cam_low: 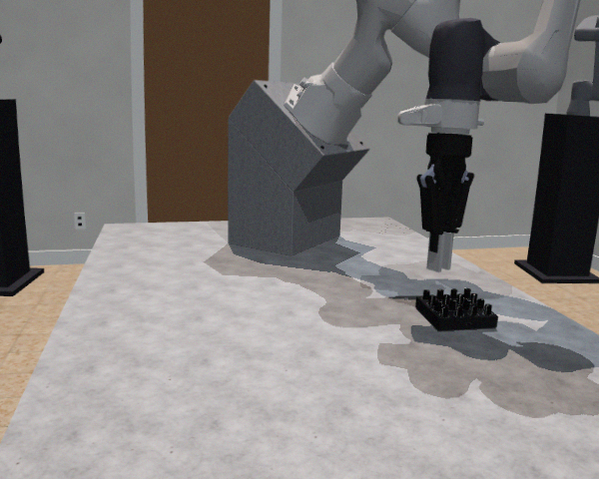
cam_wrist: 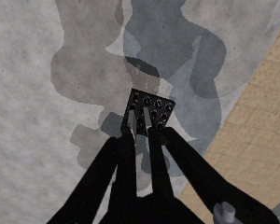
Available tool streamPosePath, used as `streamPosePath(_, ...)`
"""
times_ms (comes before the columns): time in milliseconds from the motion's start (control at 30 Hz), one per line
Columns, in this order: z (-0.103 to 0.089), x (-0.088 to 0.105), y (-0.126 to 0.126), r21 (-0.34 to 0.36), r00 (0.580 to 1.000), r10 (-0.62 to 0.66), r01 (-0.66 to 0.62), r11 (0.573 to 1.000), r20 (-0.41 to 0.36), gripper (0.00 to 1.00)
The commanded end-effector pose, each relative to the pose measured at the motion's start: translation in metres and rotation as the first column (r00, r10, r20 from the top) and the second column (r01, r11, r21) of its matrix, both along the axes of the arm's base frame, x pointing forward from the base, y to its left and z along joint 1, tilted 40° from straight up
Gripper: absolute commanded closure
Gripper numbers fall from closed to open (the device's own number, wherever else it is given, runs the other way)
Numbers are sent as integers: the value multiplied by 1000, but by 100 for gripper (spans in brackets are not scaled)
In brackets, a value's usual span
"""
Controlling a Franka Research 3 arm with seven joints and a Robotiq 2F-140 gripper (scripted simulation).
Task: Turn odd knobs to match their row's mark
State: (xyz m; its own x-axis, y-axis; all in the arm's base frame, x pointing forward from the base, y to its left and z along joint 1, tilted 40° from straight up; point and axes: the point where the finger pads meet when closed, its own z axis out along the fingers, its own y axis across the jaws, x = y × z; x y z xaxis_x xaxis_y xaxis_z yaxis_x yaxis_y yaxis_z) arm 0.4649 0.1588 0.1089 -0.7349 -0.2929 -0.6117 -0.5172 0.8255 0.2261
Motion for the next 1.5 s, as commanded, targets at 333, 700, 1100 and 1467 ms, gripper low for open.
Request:
streamPosePath(333,-5,-7,-7,114,960,-216,238,964,-178,88)
streamPosePath(700,-8,-11,-12,150,918,-302,347,926,-255,88)
streamPosePath(1100,-8,-11,-12,150,918,-302,347,926,-255,88)
streamPosePath(1467,-8,-11,-12,150,918,-302,347,926,-255,88)
